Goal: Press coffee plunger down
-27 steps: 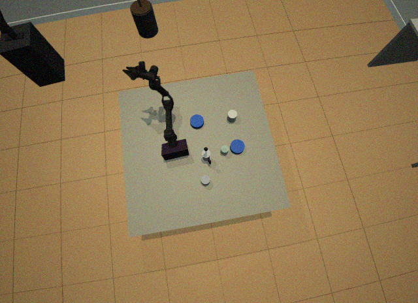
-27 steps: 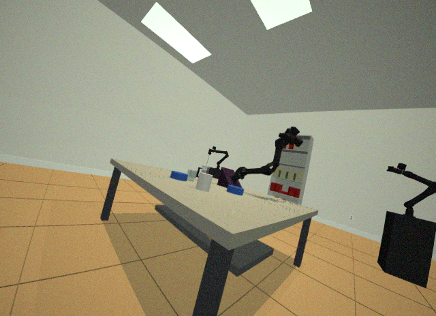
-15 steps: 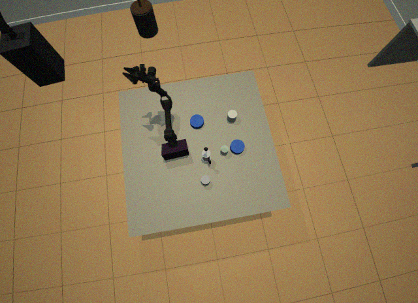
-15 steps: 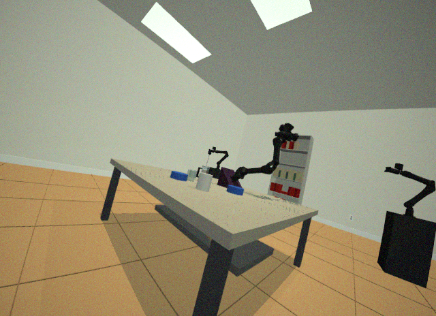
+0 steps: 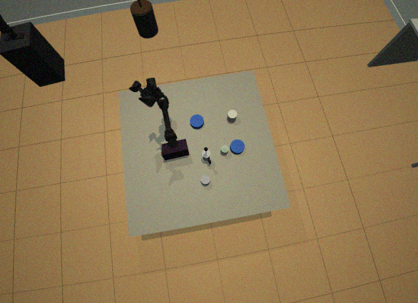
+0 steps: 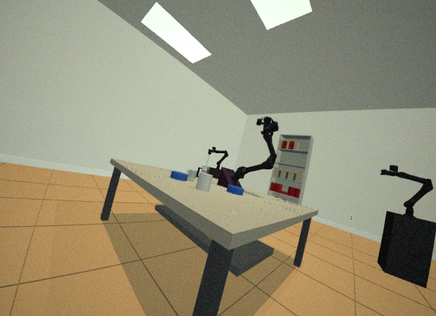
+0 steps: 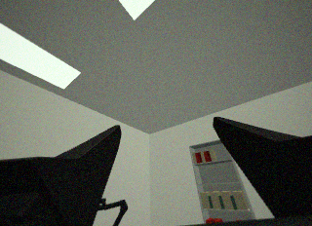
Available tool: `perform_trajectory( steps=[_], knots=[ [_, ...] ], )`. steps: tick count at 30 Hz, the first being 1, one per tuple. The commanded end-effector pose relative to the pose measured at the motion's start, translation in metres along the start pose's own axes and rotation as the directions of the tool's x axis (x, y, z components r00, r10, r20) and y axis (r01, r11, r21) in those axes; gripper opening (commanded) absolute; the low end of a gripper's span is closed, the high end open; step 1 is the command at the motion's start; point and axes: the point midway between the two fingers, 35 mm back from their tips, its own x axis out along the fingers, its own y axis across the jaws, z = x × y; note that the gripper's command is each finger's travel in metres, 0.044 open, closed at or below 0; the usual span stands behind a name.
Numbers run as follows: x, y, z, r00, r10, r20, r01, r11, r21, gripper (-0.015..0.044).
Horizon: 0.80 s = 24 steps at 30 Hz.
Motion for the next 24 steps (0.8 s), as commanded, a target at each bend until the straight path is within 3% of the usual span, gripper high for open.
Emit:
perform_trajectory(
  steps=[1,6,11,18,24],
  knots=[
    [0.002,0.069,-0.006,0.973,0.23,0.024,-0.231,0.973,0.012,0.044],
    [-0.014,0.152,-0.017,0.862,0.506,0.034,-0.506,0.862,0.019,0.044],
    [-0.047,0.229,-0.03,0.671,0.741,0.032,-0.741,0.668,0.07,0.044],
    [-0.124,0.318,-0.055,0.274,0.962,0.012,-0.944,0.266,0.195,0.044],
    [-0.209,0.365,-0.077,-0.132,0.991,0.008,-0.921,-0.126,0.368,0.044]
  ],
)
